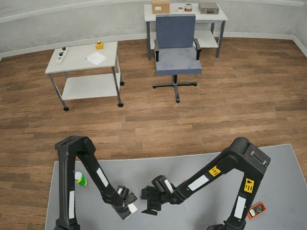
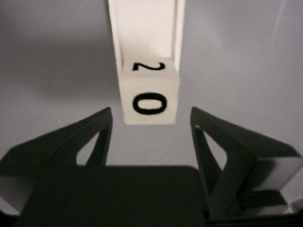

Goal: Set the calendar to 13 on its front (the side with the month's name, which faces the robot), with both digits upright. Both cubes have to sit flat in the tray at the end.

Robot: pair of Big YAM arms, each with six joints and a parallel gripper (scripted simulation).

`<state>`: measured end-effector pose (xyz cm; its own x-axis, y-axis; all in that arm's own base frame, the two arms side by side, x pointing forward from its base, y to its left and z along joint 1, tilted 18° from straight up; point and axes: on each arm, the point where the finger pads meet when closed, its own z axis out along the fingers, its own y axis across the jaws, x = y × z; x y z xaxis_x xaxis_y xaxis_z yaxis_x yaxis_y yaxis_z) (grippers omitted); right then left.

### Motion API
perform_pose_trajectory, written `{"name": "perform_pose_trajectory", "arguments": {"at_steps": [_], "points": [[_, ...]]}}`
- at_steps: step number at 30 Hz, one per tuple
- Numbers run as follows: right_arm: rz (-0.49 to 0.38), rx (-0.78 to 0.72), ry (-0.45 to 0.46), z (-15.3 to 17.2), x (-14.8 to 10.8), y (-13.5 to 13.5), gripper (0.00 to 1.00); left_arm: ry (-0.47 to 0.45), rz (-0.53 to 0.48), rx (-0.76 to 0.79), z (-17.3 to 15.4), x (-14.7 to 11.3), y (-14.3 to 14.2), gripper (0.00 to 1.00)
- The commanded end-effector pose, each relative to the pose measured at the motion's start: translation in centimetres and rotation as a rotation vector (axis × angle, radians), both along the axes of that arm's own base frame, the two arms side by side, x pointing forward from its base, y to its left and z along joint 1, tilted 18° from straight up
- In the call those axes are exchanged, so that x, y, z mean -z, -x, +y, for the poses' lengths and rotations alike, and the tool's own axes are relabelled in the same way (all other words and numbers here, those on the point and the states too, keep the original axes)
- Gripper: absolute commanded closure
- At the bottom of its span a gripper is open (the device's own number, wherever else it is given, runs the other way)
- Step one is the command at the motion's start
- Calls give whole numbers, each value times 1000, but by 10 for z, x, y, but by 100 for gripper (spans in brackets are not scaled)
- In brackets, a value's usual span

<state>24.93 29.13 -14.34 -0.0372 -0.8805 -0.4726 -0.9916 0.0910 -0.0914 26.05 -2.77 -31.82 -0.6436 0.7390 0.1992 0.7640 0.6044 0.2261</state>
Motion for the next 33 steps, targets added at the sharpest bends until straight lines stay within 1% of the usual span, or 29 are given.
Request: {"name": "perform_pose_trajectory", "arguments": {"at_steps": [1,6,7,8,9,16,19,21,22,26,28,30,33], "points": [[-19,-2,-15,7,-4,-10,0,1,2,6,-12,-24,8,31],[-19,-2,-15,7,-4,-10,0,-1,1,6,-21,-58,12,31],[-19,-2,-15,7,-4,-10,0,3,-12,6,-25,-60,4,31],[-19,-2,-15,7,-4,-10,0,4,-16,6,-26,-60,2,31],[-19,-2,-15,7,-4,-10,0,4,-18,3,-23,-54,-2,31],[-19,-2,-15,7,-4,-10,0,-2,-7,-12,-17,-46,0,31],[-19,-2,-15,7,-4,-10,0,7,-17,-69,-21,-43,-4,31],[-19,-2,-15,7,-4,-10,0,32,-42,-123,-34,-37,-18,31],[-19,-2,-15,7,-4,-10,0,55,-62,-177,-42,-31,-31,31],[-19,-2,-15,7,-4,-10,0,145,-123,-311,-83,-10,-85,31],[-19,-2,-15,7,-4,-10,0,145,-123,-311,-83,-10,-85,31],[-19,-2,-15,7,-4,-10,0,168,-142,-353,-101,-1,-110,31],[-19,-2,-15,7,-4,-10,0,152,-148,-366,-125,14,-129,31]]}}
